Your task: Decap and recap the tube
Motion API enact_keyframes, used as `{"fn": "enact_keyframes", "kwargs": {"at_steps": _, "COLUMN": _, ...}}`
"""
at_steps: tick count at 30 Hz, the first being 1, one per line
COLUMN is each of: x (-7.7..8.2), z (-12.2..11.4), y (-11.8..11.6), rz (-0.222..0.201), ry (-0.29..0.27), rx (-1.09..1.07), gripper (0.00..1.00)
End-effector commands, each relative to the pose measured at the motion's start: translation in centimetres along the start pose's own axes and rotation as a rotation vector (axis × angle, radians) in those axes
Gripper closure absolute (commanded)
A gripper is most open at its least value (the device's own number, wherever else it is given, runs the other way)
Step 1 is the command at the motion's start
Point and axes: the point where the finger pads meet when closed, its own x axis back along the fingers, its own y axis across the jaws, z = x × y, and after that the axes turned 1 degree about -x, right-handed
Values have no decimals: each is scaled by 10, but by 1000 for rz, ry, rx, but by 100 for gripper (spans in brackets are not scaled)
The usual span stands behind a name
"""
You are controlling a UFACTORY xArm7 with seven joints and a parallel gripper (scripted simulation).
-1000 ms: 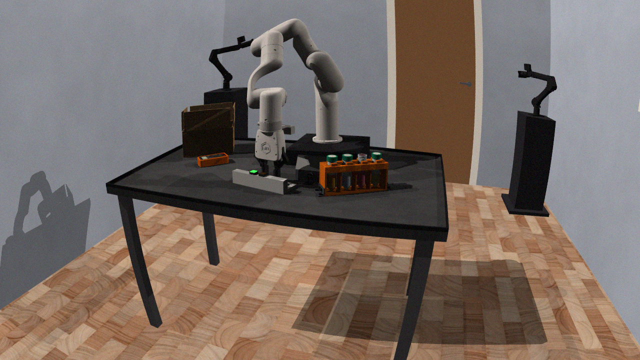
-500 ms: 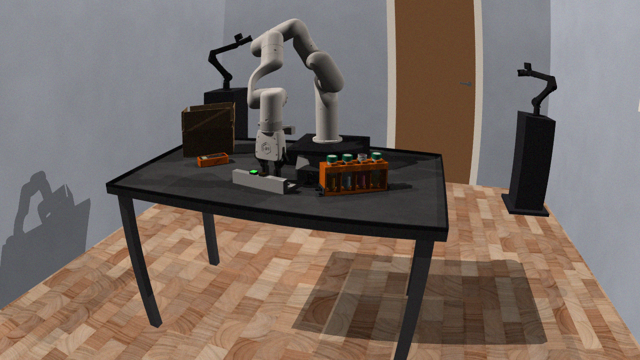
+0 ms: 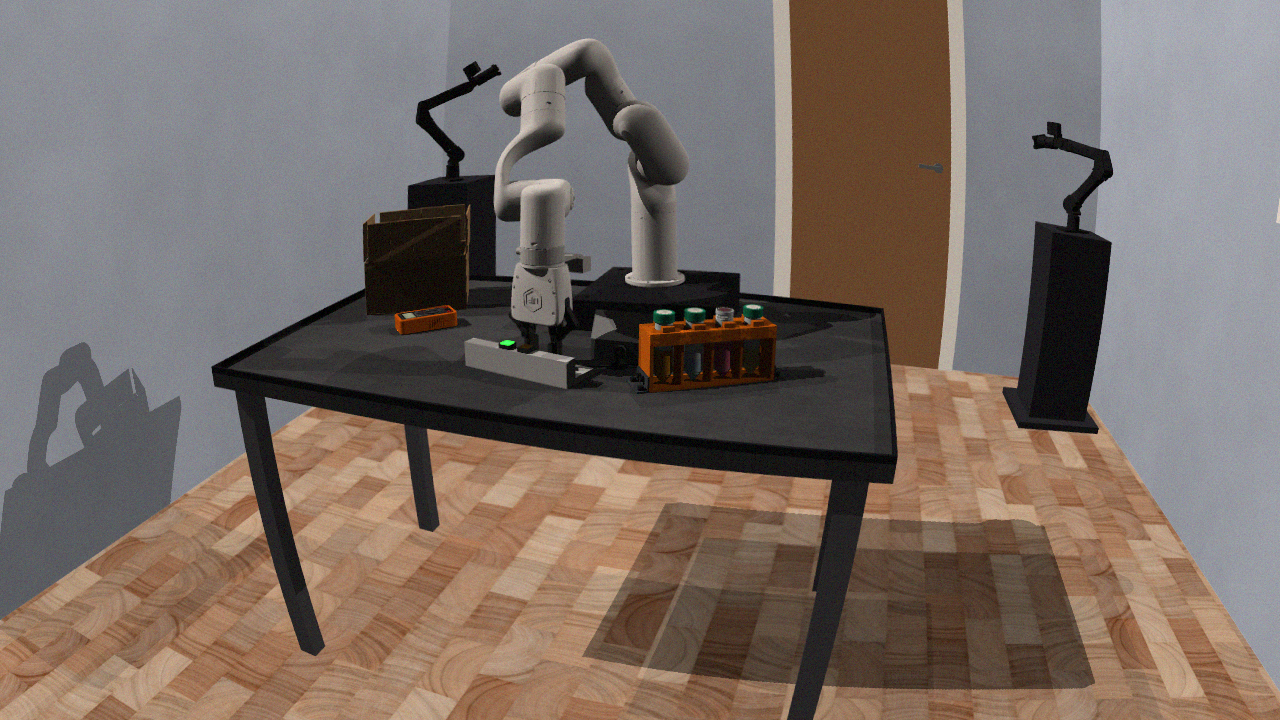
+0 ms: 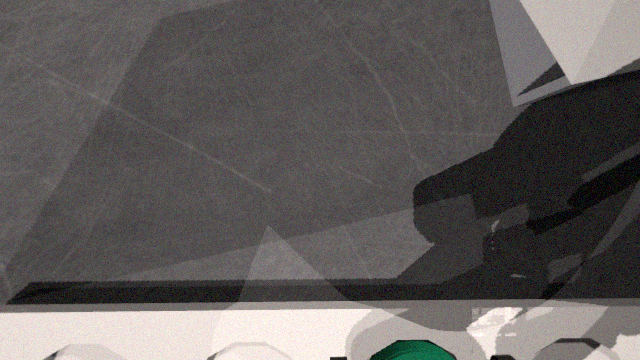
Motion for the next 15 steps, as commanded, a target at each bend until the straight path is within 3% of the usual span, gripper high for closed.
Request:
{"fn": "enact_keyframes", "kwargs": {"at_steps": 1, "x": -1, "z": -1, "y": 0, "rz": 0, "ry": -4, "rx": 0, "gripper": 54}}
{"fn": "enact_keyframes", "kwargs": {"at_steps": 9, "x": -2, "z": -1, "y": 0, "rz": 0, "ry": -4, "rx": 0, "gripper": 54}}
{"fn": "enact_keyframes", "kwargs": {"at_steps": 10, "x": -2, "z": -1, "y": 0, "rz": 0, "ry": -4, "rx": 0, "gripper": 100}}
{"fn": "enact_keyframes", "kwargs": {"at_steps": 15, "x": -2, "z": -1, "y": 0, "rz": 0, "ry": -4, "rx": 0, "gripper": 100}}
